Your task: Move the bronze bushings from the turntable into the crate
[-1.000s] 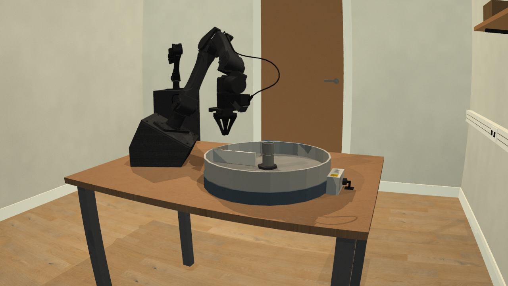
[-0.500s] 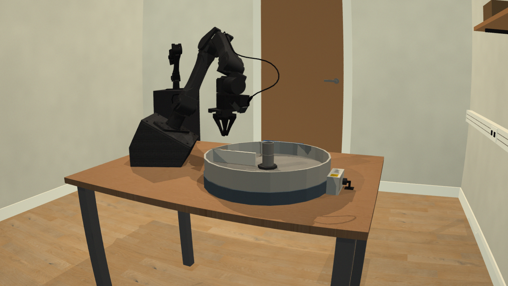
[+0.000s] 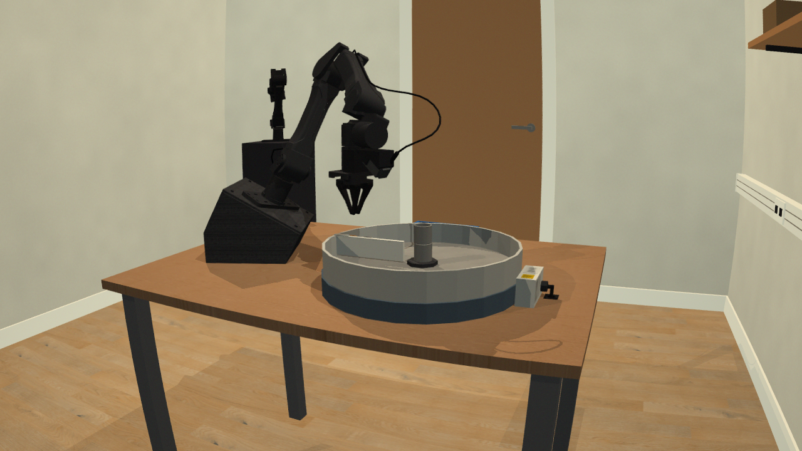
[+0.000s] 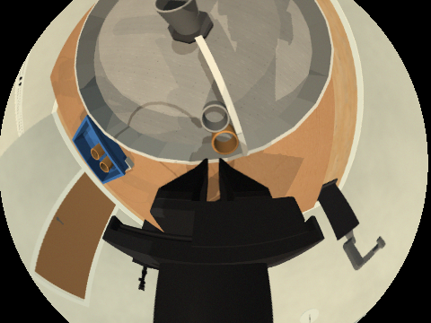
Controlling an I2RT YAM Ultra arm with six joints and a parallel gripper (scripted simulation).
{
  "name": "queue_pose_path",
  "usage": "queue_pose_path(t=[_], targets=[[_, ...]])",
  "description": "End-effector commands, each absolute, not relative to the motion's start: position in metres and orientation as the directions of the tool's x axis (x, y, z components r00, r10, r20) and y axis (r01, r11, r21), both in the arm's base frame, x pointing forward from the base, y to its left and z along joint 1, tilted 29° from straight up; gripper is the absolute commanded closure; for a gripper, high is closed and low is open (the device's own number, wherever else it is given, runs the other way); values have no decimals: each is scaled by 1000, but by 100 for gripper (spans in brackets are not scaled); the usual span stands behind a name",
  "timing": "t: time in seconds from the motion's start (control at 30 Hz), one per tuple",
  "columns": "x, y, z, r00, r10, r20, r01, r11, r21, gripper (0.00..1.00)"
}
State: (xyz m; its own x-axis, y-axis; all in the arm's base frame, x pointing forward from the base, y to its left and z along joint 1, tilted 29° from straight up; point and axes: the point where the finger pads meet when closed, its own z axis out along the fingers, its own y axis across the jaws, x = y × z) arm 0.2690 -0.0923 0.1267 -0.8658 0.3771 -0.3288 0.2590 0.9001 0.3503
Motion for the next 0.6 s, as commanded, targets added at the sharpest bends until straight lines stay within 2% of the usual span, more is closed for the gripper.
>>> queue_pose_path(t=[0.0,0.57], targets=[[268,-99,133,-850,379,-367,262,907,330,87],[265,-97,130,-853,380,-357,263,905,334,87]])
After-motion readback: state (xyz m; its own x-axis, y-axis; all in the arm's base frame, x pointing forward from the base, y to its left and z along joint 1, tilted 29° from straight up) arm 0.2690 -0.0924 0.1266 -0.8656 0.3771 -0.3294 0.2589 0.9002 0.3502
